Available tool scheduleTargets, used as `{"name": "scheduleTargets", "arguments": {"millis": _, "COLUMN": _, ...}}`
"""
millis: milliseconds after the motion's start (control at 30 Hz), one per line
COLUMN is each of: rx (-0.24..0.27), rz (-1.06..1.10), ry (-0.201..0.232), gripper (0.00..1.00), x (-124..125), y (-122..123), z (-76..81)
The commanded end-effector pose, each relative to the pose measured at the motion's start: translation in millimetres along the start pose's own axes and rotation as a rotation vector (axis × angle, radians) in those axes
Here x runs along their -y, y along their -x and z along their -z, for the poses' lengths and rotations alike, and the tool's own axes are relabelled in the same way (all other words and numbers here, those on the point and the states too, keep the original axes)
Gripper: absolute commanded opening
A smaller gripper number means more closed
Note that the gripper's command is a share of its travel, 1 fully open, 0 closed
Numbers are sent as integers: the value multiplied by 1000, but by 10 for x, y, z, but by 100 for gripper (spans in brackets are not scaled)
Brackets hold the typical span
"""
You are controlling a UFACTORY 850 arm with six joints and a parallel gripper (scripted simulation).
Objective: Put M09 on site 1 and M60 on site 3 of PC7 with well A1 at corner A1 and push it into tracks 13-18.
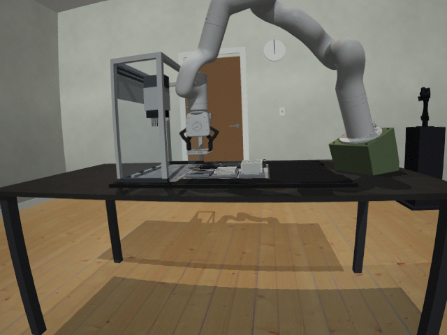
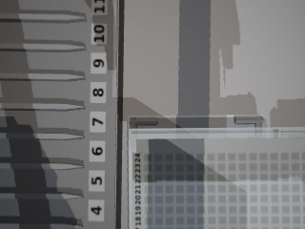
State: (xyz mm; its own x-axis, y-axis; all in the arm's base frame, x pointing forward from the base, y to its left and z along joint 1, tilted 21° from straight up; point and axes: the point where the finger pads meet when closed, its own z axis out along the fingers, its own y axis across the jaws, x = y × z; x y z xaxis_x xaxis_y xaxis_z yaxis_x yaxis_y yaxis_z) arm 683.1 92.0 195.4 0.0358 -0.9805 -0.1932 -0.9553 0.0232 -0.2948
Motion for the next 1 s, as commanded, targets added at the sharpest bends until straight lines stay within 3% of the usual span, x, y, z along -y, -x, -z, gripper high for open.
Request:
{"name": "scheduleTargets", "arguments": {"millis": 0, "rx": 0, "rz": 0, "ry": -2, "gripper": 0, "x": 9, "y": 1, "z": 69}}
{"name": "scheduleTargets", "arguments": {"millis": 500, "rx": 0, "rz": 0, "ry": -2, "gripper": 0, "x": 9, "y": 2, "z": 314}}
{"name": "scheduleTargets", "arguments": {"millis": 867, "rx": 0, "rz": 0, "ry": -2, "gripper": 0, "x": 9, "y": 2, "z": 314}}
{"name": "scheduleTargets", "arguments": {"millis": 967, "rx": 0, "rz": 100, "ry": -2, "gripper": 0, "x": 7, "y": -148, "z": 314}}
